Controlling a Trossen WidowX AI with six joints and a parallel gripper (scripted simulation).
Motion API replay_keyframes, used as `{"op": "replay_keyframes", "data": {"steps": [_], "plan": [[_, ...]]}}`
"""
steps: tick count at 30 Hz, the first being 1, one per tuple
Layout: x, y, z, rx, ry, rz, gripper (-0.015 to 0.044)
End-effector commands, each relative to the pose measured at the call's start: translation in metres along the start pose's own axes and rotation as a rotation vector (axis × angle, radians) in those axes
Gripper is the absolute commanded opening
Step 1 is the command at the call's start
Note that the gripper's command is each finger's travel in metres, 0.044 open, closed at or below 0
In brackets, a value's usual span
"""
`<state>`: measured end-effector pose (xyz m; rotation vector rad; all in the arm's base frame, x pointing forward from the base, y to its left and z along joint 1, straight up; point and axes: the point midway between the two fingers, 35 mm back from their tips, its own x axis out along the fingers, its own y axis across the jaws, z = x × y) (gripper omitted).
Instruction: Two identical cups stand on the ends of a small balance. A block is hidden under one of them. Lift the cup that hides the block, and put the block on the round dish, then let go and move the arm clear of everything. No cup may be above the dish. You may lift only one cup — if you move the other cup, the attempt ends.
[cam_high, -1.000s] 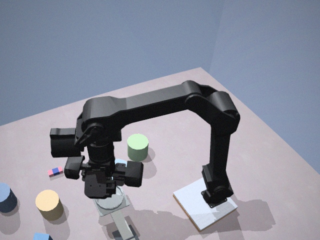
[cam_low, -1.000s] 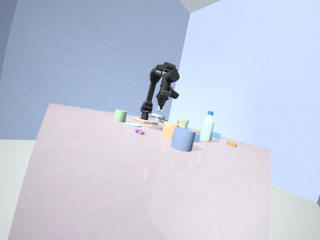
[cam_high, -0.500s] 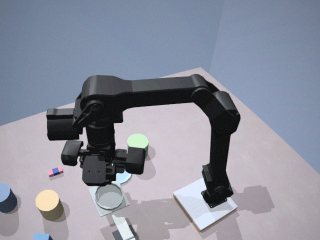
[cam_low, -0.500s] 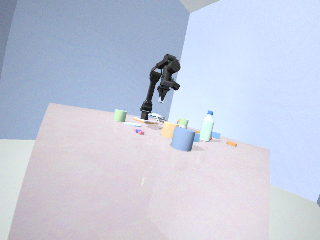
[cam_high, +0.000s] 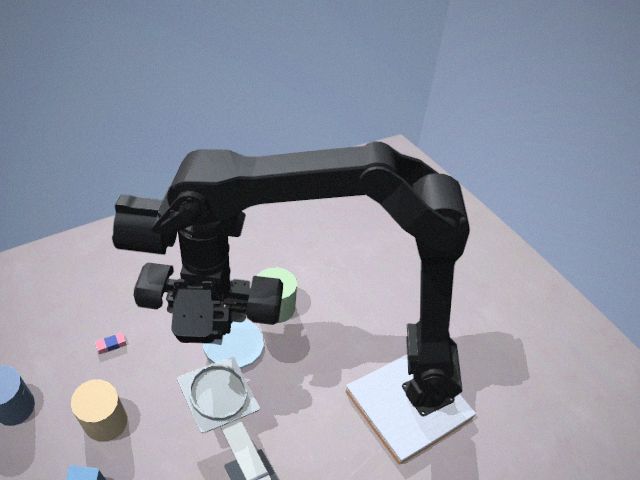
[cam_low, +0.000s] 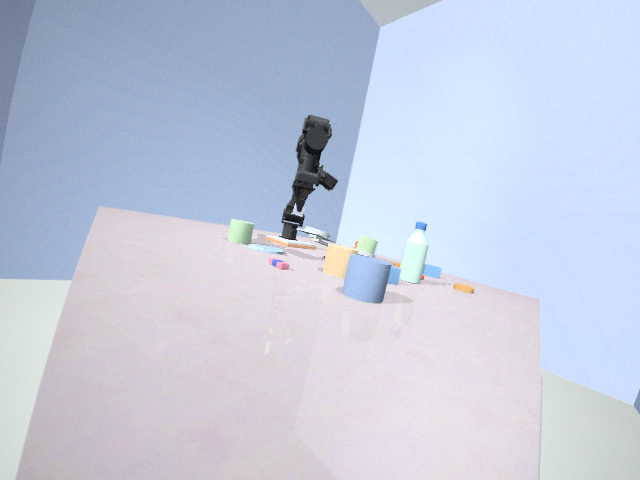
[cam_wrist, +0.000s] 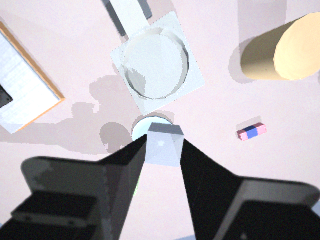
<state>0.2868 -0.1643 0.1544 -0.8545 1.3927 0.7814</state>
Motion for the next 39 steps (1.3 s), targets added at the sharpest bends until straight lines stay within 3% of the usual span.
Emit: {"op": "replay_keyframes", "data": {"steps": [1, 12, 26, 39], "plan": [[0.015, 0.002, -0.018, -0.004, 0.000, 0.009, 0.0000], [0.052, 0.013, -0.070, -0.004, 0.005, 0.010, 0.0000], [0.094, 0.013, -0.071, -0.004, 0.005, 0.010, 0.0000], [0.106, 0.013, -0.071, -0.004, 0.005, 0.010, 0.0000]]}}
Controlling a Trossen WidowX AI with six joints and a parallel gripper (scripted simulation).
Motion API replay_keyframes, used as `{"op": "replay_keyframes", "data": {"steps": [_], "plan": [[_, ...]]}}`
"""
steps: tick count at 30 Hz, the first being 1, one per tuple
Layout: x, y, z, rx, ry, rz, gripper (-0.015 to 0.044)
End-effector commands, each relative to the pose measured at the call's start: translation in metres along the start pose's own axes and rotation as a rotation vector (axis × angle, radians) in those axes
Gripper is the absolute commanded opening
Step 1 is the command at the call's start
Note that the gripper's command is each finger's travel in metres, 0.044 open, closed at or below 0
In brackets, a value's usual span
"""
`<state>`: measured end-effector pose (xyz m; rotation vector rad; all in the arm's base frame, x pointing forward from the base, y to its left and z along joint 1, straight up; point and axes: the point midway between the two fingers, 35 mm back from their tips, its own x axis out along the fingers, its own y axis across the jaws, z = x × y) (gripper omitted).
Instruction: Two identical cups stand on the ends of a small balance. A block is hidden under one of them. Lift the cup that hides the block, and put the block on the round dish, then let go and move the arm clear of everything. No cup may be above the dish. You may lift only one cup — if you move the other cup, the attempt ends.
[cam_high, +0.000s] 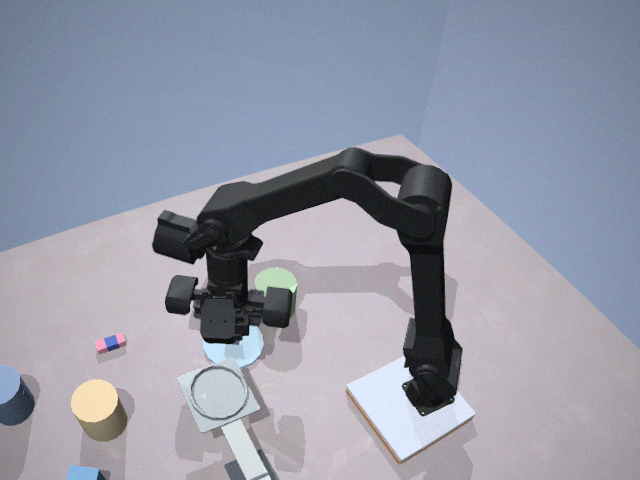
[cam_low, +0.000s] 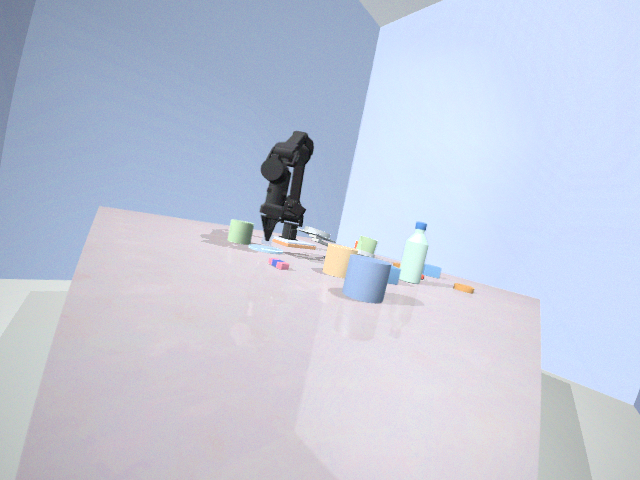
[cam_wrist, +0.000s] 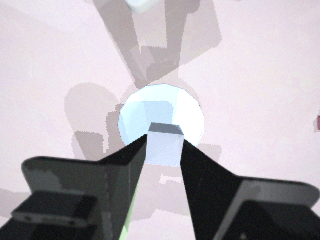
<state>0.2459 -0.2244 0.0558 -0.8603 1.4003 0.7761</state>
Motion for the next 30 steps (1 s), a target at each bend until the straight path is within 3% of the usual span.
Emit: {"op": "replay_keyframes", "data": {"steps": [1, 6, 23, 27, 30], "plan": [[0.009, 0.003, 0.001, -0.005, -0.004, 0.012, 0.0000], [0.016, 0.003, 0.001, -0.005, -0.004, 0.012, 0.0000], [0.001, 0.000, 0.000, -0.001, -0.001, 0.003, 0.0440], [-0.044, 0.002, 0.001, -0.005, -0.004, 0.011, 0.0440], [-0.046, 0.002, 0.001, -0.005, -0.004, 0.012, 0.0440]]}}
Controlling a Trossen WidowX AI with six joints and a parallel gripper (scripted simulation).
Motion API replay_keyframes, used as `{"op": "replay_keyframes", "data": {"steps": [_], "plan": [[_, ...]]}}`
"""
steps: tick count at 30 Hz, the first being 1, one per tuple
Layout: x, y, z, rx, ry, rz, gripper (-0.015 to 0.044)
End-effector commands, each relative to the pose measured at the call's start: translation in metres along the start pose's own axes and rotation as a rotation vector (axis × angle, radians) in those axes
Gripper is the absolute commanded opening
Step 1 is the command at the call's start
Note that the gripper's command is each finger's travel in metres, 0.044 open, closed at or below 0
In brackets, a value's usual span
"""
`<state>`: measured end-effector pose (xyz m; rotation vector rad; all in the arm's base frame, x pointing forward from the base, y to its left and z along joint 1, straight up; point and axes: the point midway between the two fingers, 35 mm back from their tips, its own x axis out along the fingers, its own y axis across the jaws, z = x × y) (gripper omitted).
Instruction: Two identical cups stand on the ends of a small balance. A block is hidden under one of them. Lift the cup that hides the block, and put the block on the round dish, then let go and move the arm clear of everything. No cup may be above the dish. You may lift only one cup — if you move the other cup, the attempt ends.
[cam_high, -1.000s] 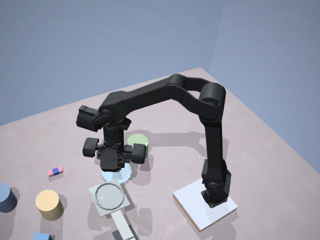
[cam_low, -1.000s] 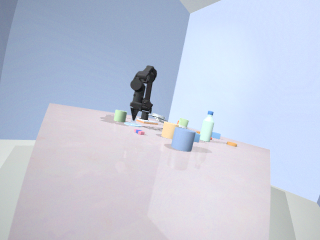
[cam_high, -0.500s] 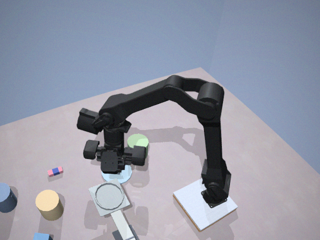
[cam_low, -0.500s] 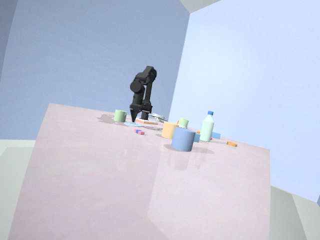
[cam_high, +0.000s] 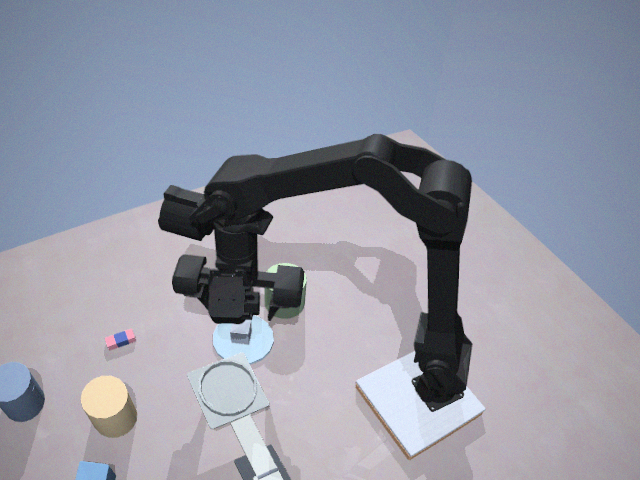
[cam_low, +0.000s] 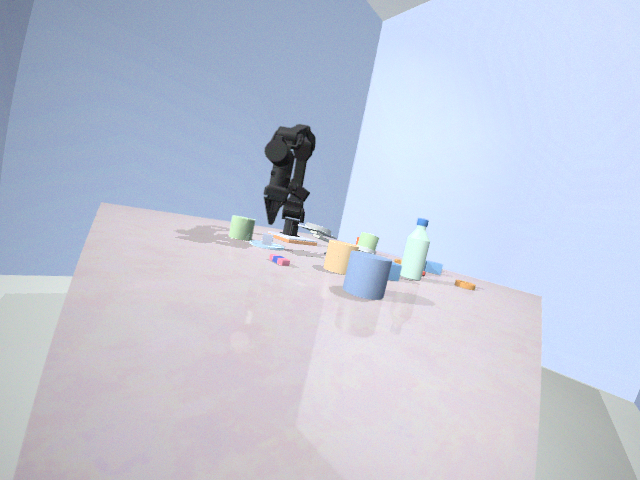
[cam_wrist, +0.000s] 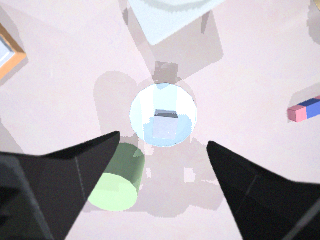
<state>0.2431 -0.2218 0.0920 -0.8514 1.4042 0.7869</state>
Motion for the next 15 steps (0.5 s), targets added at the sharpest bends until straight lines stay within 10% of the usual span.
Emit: {"op": "replay_keyframes", "data": {"steps": [1, 15], "plan": [[-0.009, 0.000, 0.000, -0.004, -0.001, -0.001, 0.0440], [-0.055, 0.003, 0.001, 0.000, 0.002, -0.008, 0.0440]]}}
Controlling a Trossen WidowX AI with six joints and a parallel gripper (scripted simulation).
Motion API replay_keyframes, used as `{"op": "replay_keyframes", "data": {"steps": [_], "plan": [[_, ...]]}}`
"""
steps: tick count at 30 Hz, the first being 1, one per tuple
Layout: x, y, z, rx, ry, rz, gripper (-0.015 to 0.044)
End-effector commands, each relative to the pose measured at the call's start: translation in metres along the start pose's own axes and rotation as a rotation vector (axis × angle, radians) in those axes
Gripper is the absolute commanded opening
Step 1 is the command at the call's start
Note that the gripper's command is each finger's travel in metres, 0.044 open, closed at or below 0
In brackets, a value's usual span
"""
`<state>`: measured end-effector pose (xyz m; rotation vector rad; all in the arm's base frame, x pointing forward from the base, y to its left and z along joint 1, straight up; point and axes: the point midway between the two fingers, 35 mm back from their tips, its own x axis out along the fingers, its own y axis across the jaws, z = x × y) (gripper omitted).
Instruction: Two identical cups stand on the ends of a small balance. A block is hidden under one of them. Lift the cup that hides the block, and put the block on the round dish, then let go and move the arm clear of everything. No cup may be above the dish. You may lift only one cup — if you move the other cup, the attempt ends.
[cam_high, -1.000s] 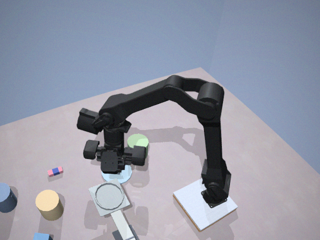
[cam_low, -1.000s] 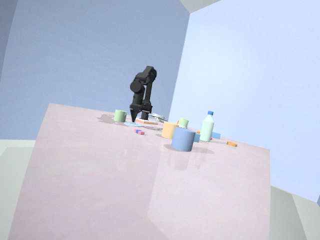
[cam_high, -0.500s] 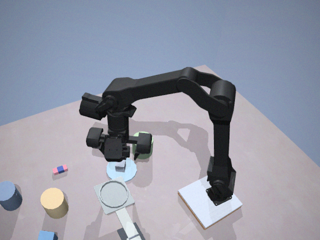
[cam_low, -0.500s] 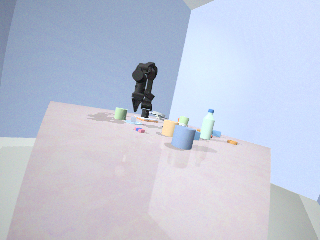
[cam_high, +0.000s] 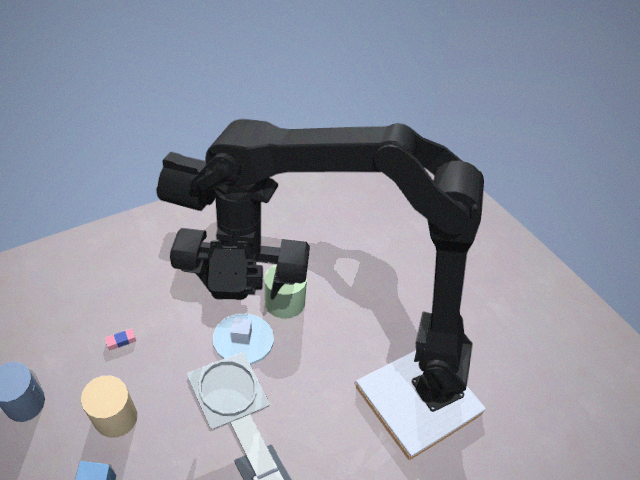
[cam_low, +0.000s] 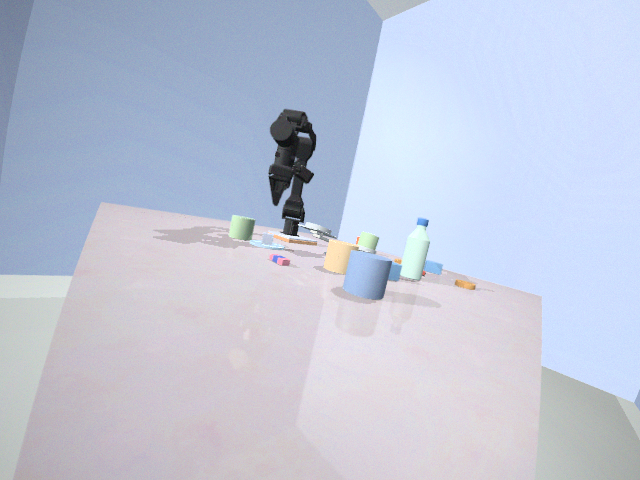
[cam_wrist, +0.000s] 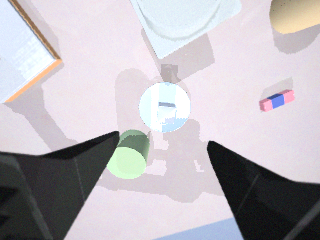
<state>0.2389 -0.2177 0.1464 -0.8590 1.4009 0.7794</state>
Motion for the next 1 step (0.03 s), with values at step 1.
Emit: {"op": "replay_keyframes", "data": {"steps": [1], "plan": [[-0.0006, -0.0003, 0.0000, 0.001, 0.000, 0.002, 0.0440]]}}
